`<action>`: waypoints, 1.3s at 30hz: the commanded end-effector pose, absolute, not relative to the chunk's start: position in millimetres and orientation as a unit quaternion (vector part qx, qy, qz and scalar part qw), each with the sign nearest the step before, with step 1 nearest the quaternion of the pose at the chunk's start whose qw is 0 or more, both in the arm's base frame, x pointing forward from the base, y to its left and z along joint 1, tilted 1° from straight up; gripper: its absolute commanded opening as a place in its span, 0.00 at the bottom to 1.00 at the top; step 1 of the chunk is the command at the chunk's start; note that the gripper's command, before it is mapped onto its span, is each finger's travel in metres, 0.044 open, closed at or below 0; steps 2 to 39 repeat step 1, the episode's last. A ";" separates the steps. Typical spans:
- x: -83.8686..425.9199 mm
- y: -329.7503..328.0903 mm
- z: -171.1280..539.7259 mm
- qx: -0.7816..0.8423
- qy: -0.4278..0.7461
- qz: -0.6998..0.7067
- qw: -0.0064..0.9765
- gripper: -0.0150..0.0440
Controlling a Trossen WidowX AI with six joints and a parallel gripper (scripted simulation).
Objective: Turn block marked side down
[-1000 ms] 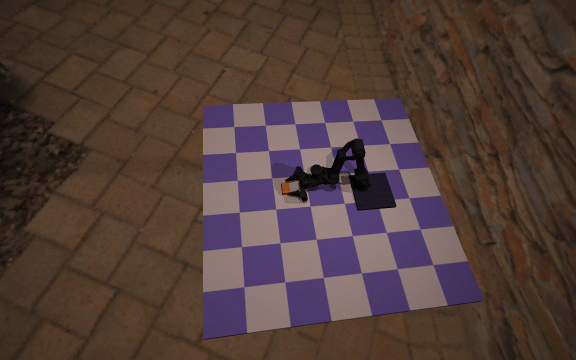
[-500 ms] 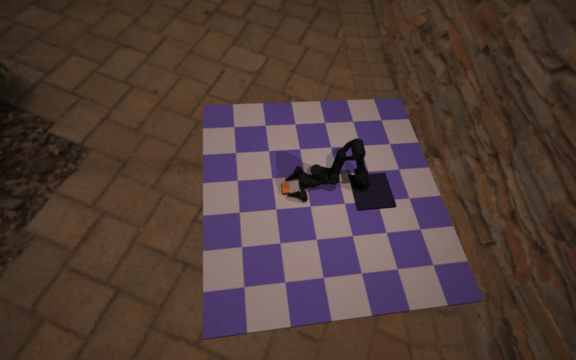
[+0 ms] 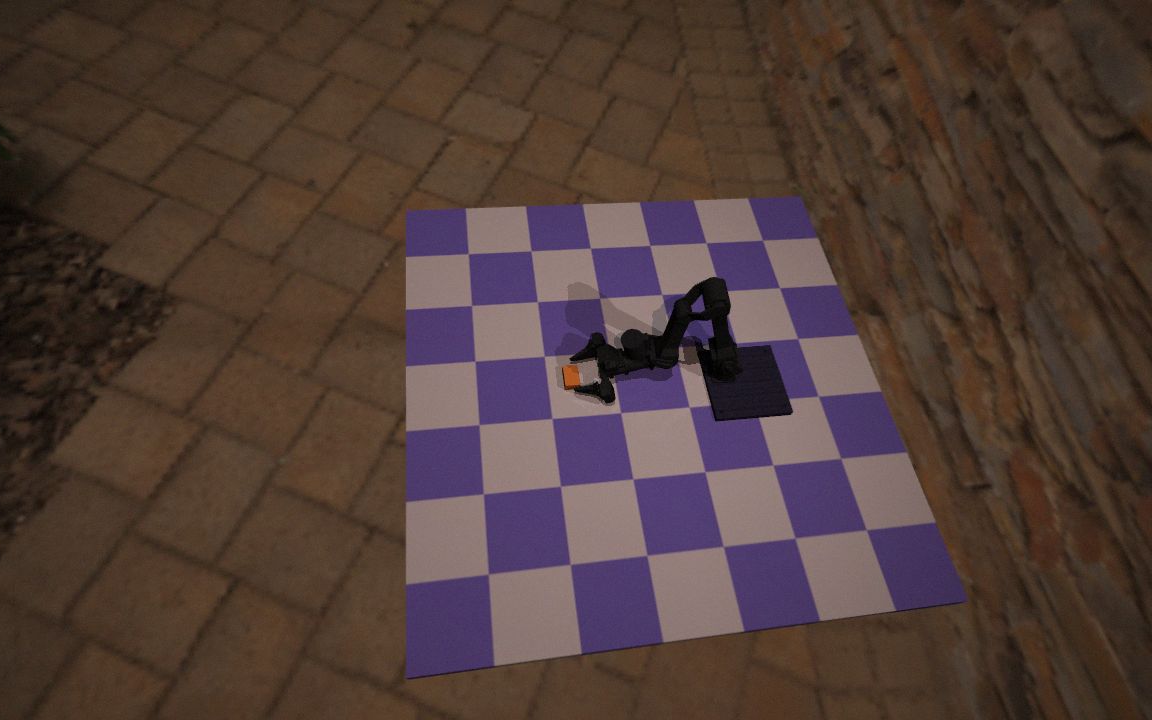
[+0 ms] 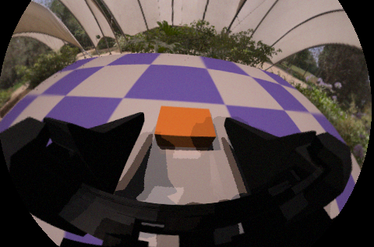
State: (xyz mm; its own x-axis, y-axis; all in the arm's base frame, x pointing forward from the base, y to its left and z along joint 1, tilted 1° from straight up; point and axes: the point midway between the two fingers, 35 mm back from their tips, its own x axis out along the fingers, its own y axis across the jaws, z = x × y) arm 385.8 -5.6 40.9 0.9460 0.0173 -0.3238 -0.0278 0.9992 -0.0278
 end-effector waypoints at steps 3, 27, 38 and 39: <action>385.9 -4.6 41.5 -0.014 0.163 0.014 0.986 1.00; 385.9 -4.6 41.5 -0.014 0.163 0.014 0.986 1.00; 385.9 -4.6 41.5 -0.014 0.163 0.014 0.986 1.00; 385.9 -4.6 41.5 -0.014 0.163 0.014 0.986 1.00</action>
